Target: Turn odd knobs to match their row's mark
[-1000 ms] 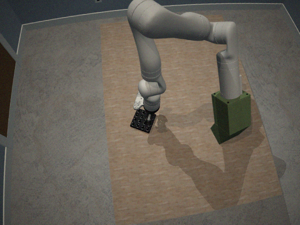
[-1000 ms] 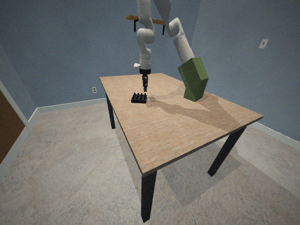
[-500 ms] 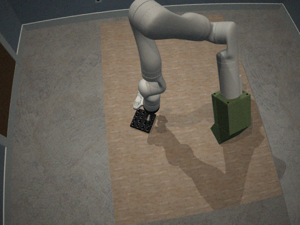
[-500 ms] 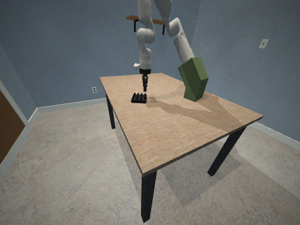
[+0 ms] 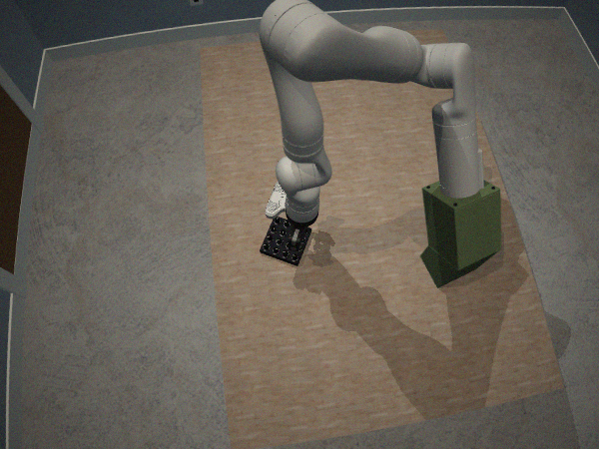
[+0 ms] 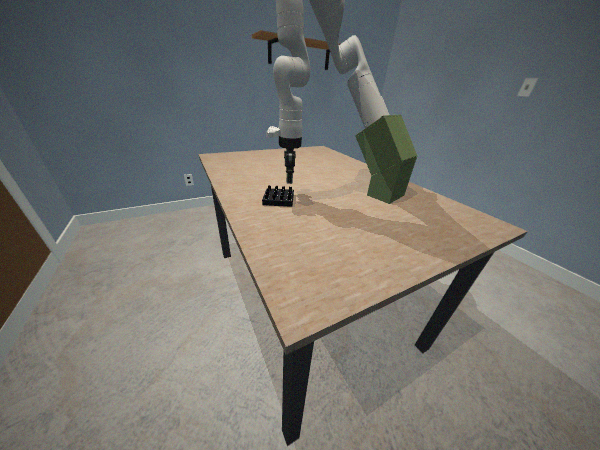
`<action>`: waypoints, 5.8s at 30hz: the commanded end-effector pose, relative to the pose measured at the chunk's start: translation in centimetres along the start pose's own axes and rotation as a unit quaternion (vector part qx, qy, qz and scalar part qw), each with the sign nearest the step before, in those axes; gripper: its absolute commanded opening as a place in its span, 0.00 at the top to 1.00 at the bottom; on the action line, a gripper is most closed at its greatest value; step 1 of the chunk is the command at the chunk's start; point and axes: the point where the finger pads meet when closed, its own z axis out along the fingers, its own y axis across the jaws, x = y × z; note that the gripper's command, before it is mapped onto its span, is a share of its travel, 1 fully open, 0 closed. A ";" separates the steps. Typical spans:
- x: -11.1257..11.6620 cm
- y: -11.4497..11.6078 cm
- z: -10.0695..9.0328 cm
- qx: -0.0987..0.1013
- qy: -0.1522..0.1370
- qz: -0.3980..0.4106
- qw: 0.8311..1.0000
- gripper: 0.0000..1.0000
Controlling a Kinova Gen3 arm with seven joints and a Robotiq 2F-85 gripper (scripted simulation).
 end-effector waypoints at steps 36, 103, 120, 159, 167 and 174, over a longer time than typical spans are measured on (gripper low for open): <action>0.1 -0.6 -0.2 0.011 0.001 0.016 1.000 0.00; 0.1 -0.6 -0.2 0.011 0.001 0.016 1.000 0.00; 0.1 -0.6 -0.2 0.011 0.001 0.016 1.000 0.00; -2.7 -0.7 -0.1 0.011 0.001 0.016 1.000 0.00; -4.0 -0.8 -0.1 0.011 0.001 0.016 1.000 0.00; -5.1 -0.9 0.0 0.011 0.001 0.016 1.000 0.00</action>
